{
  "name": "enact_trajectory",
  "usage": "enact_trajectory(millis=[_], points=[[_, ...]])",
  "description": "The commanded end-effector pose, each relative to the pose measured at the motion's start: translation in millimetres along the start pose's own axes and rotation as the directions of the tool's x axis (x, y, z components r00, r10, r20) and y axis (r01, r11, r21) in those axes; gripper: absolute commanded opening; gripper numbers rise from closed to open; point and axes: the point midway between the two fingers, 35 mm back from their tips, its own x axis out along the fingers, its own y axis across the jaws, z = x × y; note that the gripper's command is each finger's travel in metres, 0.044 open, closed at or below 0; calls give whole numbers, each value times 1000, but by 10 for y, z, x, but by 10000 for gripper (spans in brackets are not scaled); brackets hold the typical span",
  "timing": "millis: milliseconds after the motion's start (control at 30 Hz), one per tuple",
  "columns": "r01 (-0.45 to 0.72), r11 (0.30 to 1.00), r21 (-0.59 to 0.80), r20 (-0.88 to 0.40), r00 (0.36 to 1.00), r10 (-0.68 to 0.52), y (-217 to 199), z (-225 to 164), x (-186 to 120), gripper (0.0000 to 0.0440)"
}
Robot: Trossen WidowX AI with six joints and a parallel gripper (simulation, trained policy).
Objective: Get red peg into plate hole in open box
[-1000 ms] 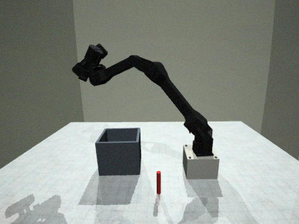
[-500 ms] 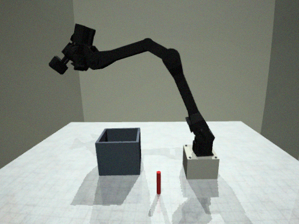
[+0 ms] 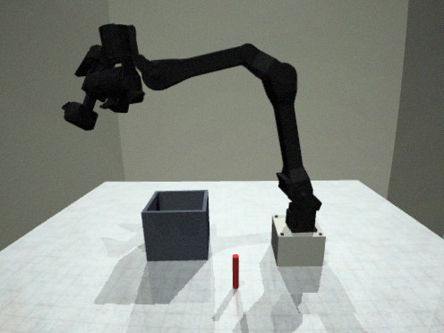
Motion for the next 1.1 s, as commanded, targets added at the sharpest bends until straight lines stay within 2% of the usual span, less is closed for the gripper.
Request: enact_trajectory(millis=[0,233,467,767,1067], points=[[114,993,-28,-35,993,-115,-216,-108,-250,438],[324,938,-122,-72,940,-334,-685,-212,-728,433],[502,831,-240,-76,844,-532,-1094,-202,-1248,428],[665,627,-404,-21,679,-734,-1503,-10,-1910,421],[752,392,-531,92,510,-855,-1756,344,-2448,415]])
